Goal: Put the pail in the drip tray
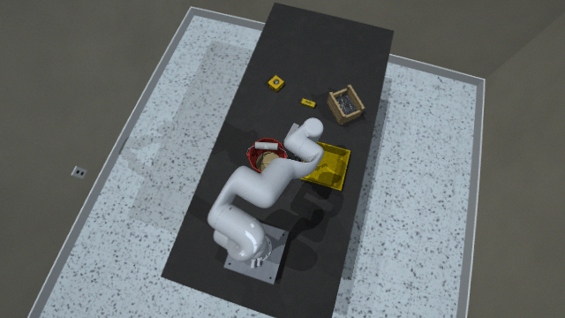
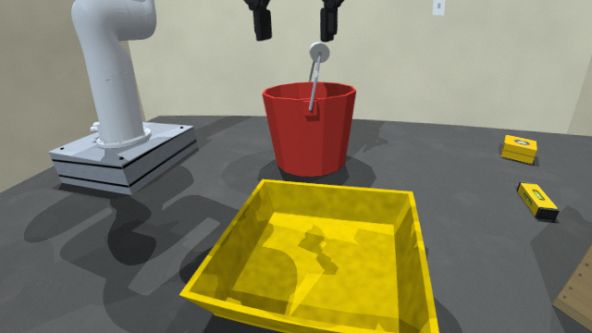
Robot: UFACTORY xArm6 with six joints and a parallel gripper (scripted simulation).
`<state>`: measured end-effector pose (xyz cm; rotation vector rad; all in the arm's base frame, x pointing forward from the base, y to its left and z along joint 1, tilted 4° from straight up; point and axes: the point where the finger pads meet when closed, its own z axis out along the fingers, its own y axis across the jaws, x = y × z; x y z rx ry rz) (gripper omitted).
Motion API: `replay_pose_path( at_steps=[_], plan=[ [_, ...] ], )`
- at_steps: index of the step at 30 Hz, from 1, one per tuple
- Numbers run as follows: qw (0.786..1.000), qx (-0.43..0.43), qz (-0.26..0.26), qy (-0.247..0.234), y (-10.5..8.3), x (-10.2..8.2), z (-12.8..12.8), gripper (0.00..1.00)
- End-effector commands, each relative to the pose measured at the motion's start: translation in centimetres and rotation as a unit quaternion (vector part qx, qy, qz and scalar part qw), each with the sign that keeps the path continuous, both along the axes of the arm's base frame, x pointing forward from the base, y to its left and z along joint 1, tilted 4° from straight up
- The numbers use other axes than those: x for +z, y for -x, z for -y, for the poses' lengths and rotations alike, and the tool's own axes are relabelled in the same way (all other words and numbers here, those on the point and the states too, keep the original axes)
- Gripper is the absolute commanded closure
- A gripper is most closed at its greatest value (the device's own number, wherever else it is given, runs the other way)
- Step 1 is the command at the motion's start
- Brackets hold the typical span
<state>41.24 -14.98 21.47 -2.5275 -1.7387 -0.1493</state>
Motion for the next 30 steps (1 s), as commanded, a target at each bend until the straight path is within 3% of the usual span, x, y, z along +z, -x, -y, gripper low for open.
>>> replay_pose_path(
  at_steps=[1,17,30],
  plan=[
    [0.999,0.039,0.004,0.013,-1.2,1.2,-3.0,0.0],
    [0.981,0.188,0.024,0.053,-2.8,4.8,-14.9,0.0],
    [0.977,0.204,0.027,0.057,-2.7,5.2,-16.2,0.0]
  ],
)
